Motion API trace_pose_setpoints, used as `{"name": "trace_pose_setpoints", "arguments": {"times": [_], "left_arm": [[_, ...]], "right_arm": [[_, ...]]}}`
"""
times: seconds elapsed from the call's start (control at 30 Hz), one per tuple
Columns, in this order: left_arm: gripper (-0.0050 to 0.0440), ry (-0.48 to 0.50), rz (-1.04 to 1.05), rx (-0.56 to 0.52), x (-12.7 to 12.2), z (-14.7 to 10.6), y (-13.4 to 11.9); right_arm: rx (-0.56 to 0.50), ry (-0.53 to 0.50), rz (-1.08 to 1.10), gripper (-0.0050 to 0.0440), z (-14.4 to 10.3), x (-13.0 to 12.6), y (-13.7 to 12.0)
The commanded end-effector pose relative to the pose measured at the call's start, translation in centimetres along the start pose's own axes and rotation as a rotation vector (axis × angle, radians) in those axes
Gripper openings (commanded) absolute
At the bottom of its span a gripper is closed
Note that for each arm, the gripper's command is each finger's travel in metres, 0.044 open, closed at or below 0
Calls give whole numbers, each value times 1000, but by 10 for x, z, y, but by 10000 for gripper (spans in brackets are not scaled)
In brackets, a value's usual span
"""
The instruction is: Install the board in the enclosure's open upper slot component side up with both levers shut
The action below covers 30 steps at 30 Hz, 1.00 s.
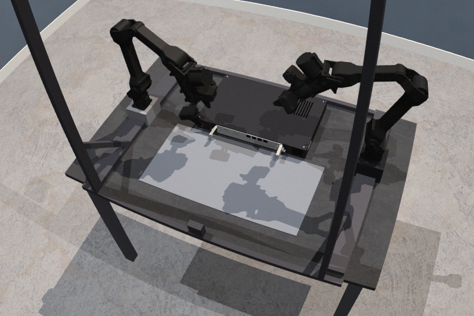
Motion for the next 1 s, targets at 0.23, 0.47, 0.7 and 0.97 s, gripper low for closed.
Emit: {"name": "trace_pose_setpoints", "arguments": {"times": [0.23, 0.47, 0.7, 0.97], "left_arm": [[440, -49, 164, -49, 3, -8, 1], [440, -49, 166, -50, 2, -8, 3], [440, -46, 163, -49, 2, -8, 4], [440, -46, 163, -49, 2, -8, 4]], "right_arm": [[-217, 24, -317, 198, -32, -4, 11], [-226, 22, -330, 198, -33, -4, 11], [-229, 22, -327, 198, -33, -3, 14], [-229, 22, -327, 198, -33, -3, 14]]}}
Point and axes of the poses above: on each arm, the point midway between the two fingers, 35 mm back from their tips, its own z axis out along the fingers, its own x axis across the jaws, y = z × x, the point moved 2 cm from there along -z, back along the fingers, and after that the axes turned 5 degrees about -z, right-handed, at the moved point
